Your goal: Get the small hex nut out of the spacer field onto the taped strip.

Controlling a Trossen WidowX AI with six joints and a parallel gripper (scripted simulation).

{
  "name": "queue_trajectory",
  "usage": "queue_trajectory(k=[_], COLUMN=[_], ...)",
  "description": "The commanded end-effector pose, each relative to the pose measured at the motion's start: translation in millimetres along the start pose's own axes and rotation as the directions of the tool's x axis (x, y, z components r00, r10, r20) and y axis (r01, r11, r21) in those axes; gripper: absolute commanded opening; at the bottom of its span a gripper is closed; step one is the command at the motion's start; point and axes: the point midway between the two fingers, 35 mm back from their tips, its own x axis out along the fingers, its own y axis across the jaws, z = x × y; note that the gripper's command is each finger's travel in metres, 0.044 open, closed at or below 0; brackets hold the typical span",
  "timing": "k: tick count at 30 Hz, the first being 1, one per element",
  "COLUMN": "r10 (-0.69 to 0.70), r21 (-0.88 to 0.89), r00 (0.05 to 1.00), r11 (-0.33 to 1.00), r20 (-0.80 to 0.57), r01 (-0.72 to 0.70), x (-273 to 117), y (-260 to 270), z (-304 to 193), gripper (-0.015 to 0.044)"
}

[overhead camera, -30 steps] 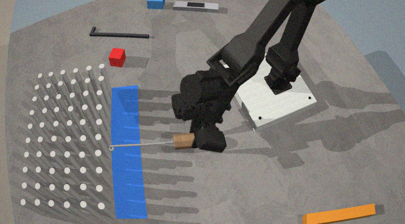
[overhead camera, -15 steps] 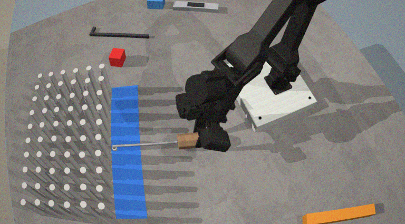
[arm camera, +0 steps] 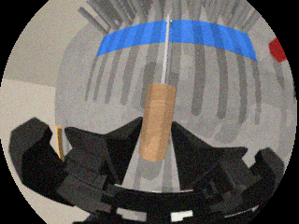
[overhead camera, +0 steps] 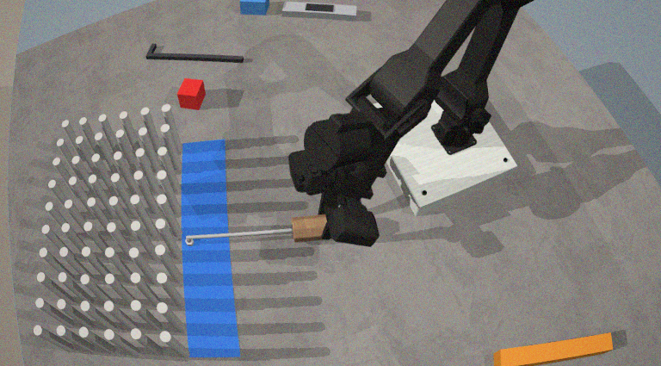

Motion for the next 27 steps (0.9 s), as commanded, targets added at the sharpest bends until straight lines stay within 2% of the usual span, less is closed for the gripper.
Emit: queue_trajectory(k=[1,27], r10=[0.006,0.007], r21=[0.004,0.002], r00=[1.0,1.0], r11=[1.0,1.0], r20=[0.013,0.013], r01=[-0.006,-0.007], x=[-4.8,-21.7], y=[3.0,8.3], z=[5.6,4.1], gripper=[0.0,0.0])
